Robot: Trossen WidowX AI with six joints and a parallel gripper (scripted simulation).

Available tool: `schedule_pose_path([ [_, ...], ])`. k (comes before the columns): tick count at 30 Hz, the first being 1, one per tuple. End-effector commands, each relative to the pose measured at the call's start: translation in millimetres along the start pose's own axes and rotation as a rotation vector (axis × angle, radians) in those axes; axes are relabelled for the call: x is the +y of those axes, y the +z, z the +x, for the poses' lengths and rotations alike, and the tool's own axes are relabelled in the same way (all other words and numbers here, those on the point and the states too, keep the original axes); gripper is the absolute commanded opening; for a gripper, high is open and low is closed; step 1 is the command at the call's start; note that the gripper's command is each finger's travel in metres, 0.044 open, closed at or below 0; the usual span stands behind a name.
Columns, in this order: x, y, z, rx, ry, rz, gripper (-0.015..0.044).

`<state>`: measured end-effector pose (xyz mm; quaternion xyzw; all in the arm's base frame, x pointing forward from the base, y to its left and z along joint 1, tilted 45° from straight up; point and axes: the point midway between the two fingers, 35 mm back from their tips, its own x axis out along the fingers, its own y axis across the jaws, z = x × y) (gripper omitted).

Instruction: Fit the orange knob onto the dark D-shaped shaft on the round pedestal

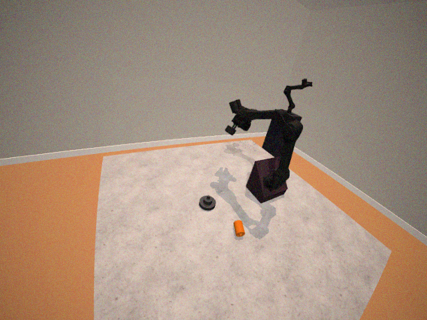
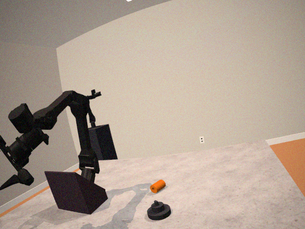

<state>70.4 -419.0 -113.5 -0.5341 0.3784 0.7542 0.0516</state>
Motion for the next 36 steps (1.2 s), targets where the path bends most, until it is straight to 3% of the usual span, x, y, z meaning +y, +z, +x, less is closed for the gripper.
schedule_pose_path([
  [1, -50.9, -25.6, -48.9, 0.129, -0.135, -0.215, 0.0440],
  [7, -134.9, -41.9, -134.2, 0.330, -0.334, -0.550, 0.0440],
  [13, -217.2, -20.0, -220.6, 0.511, -0.538, -0.886, 0.0440],
  [19, -287.2, 37.4, -302.4, 0.675, -0.759, -1.215, 0.0440],
  [26, -339.9, 141.4, -386.1, 0.842, -1.063, -1.578, 0.0440],
  [30, -352.3, 206.3, -424.7, 0.918, -1.258, -1.755, 0.0440],
  [36, -354.1, 215.6, -431.1, 0.929, -1.292, -1.782, 0.0440],
])
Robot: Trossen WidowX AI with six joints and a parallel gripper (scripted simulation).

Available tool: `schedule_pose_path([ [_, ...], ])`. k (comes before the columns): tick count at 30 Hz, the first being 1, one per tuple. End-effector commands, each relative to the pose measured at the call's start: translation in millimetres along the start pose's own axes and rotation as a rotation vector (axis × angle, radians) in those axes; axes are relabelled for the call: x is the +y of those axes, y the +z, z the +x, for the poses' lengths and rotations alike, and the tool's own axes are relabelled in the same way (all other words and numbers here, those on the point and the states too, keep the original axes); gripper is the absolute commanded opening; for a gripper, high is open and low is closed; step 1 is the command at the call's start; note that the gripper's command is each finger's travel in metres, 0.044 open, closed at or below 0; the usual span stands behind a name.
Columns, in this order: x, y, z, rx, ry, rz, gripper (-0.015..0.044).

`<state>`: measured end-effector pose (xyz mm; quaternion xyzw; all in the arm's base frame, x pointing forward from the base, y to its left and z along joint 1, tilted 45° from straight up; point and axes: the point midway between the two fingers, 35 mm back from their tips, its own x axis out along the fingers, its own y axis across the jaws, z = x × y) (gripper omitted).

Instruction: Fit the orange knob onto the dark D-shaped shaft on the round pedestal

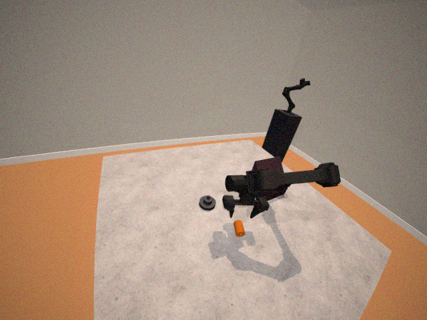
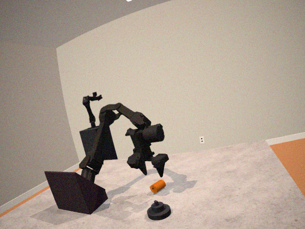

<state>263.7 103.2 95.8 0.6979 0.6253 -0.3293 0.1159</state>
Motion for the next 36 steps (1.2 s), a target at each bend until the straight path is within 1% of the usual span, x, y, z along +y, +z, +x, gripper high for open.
schedule_pose_path([
  [1, -6.5, -3.2, 1.6, 0.021, -0.018, -0.008, 0.0440],
  [7, -6.9, -1.8, 24.7, 0.022, -0.019, -0.008, 0.0440],
  [36, -6.4, 4.2, 65.4, 0.022, -0.019, -0.008, 0.0440],
])
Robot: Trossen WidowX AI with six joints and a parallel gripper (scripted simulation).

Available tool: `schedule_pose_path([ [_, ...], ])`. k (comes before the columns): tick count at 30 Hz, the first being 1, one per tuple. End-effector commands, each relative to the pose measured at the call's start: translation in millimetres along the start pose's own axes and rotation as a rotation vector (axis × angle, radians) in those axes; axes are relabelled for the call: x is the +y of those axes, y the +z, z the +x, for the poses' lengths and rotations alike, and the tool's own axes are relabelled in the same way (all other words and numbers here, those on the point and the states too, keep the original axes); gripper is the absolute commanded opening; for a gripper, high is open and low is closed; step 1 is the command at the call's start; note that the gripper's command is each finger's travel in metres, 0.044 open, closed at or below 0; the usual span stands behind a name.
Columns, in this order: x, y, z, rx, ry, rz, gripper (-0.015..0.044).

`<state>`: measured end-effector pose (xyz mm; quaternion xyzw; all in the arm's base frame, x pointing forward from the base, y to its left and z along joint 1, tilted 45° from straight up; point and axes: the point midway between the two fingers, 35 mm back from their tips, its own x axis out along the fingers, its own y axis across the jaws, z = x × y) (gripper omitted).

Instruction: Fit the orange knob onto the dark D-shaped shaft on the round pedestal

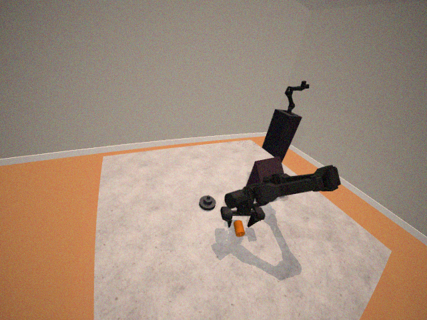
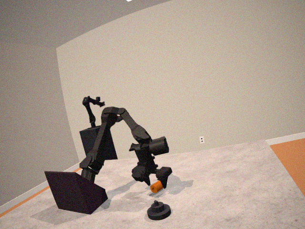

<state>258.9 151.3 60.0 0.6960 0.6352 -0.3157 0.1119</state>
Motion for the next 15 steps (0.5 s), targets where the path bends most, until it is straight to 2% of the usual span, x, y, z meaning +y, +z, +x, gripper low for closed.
schedule_pose_path([
  [1, -1.6, 3.5, 6.9, -0.003, -0.003, 0.010, 0.0440],
  [5, -2.0, 4.0, 10.6, -0.001, -0.003, 0.010, 0.0440],
  [12, -2.0, 4.0, 10.6, -0.001, -0.003, 0.010, 0.0256],
  [15, -2.0, 4.0, 10.6, -0.001, -0.003, 0.010, 0.0240],
])
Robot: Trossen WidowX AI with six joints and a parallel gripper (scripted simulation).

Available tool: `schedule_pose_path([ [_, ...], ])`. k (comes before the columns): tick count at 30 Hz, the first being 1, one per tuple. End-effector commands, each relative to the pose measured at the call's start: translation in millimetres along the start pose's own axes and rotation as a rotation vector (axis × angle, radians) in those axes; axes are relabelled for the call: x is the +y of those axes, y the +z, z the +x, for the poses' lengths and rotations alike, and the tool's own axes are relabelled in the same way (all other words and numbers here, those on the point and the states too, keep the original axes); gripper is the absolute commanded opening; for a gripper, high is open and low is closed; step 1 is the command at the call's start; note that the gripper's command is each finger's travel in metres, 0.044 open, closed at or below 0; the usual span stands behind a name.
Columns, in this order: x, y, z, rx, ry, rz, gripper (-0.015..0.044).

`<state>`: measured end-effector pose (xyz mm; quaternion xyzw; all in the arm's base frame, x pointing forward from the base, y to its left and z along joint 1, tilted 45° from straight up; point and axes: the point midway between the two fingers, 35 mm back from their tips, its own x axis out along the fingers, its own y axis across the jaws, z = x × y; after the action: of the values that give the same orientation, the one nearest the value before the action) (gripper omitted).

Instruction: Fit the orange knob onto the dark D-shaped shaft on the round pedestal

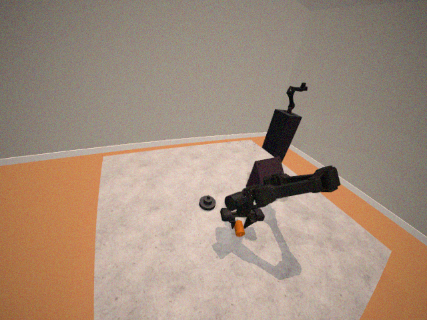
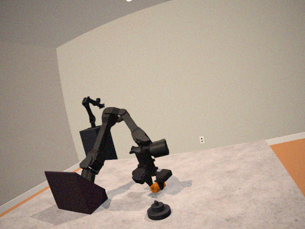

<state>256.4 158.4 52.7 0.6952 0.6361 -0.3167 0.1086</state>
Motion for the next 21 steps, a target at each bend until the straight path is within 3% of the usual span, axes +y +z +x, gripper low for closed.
schedule_pose_path([
  [1, -0.2, 1.4, 0.6, -0.004, 0.001, 0.005, 0.0240],
  [21, -0.2, -0.7, -0.6, -0.033, 0.000, 0.003, 0.0179],
])
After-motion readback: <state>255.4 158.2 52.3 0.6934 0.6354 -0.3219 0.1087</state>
